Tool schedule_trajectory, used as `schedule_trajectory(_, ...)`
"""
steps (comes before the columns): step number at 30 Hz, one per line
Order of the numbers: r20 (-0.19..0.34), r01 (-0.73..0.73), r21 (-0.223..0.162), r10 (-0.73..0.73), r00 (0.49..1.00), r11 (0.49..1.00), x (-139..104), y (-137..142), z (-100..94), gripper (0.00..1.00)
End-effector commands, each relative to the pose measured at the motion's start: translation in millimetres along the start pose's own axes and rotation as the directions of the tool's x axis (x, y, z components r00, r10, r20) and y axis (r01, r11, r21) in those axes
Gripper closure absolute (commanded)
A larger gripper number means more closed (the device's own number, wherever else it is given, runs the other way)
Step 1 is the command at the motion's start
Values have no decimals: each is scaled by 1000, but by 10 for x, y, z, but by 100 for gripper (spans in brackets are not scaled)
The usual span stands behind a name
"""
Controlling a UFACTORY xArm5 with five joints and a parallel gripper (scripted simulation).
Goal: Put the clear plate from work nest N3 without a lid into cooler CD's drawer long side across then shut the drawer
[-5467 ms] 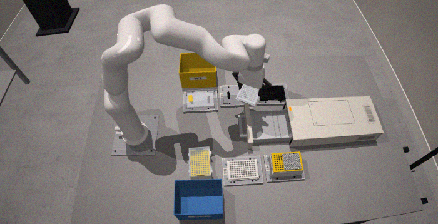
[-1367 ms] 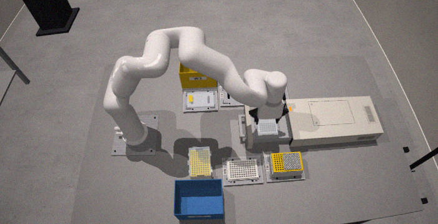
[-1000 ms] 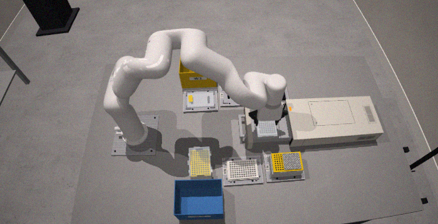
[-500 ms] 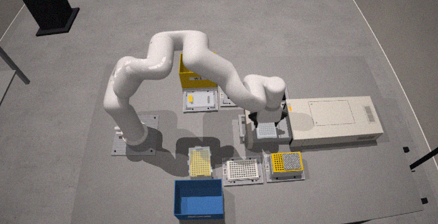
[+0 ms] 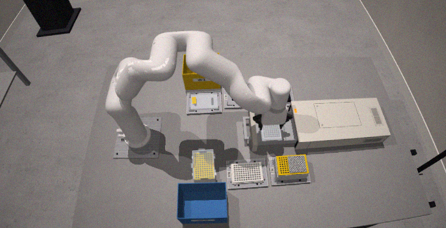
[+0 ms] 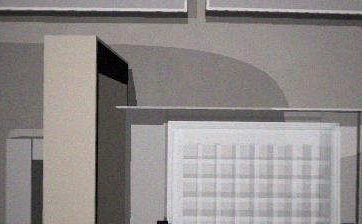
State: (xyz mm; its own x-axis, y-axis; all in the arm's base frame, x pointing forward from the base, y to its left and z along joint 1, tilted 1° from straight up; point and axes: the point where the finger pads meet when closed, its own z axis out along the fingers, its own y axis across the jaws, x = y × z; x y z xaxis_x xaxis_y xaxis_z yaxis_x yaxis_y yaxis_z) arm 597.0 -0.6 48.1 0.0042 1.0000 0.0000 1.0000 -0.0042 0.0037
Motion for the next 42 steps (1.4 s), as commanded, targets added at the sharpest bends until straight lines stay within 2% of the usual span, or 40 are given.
schedule_trajectory(1,-17,0,-5,0,1000,1000,0,17,-24,100)
schedule_trajectory(30,-17,0,-5,0,1000,1000,0,16,-24,100)
schedule_trajectory(42,-17,0,-5,0,1000,1000,1,16,56,100)
